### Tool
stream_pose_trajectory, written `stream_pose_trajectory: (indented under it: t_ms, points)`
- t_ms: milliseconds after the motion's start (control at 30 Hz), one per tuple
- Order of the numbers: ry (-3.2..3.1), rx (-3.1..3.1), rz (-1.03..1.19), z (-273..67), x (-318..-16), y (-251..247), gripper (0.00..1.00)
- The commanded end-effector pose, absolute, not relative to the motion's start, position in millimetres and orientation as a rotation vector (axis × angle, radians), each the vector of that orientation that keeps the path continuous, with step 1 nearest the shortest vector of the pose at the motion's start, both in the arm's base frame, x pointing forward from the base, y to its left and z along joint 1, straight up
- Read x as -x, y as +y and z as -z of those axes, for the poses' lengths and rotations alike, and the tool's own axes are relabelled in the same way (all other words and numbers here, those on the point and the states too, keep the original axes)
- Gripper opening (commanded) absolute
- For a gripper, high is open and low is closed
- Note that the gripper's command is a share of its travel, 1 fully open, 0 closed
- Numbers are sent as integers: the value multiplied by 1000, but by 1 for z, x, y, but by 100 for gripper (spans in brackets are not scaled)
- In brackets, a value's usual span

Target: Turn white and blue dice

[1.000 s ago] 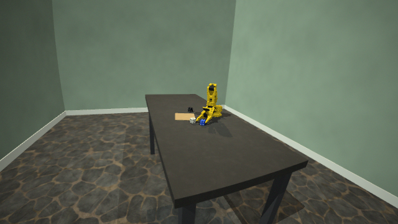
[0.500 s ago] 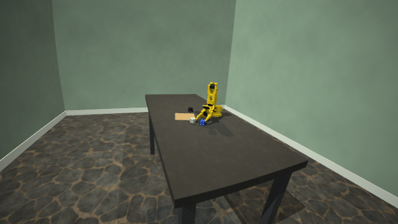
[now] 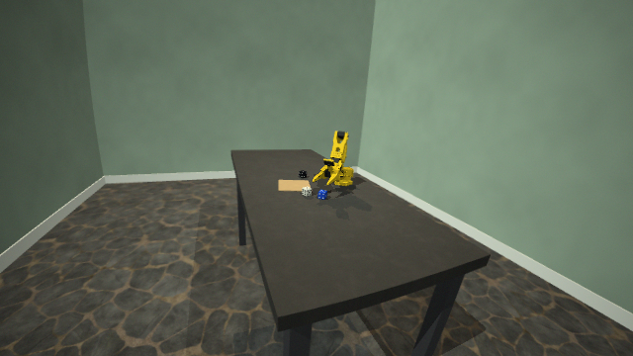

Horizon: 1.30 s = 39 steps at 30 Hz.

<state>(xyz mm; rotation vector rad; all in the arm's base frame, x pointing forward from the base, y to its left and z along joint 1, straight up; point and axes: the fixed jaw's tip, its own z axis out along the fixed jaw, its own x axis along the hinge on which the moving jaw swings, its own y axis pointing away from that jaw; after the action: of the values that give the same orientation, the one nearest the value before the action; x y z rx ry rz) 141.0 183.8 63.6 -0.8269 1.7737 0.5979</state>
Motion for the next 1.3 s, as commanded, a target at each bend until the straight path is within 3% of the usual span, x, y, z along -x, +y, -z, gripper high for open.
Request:
stream_pose_trajectory:
  t_ms: [0, 833, 1267]
  points:
    - [1795, 833, -582, -74, -143, 183, 36]
    - [1786, 829, -585, -76, -143, 183, 36]
    - [1566, 728, -658, -125, -146, 187, 35]
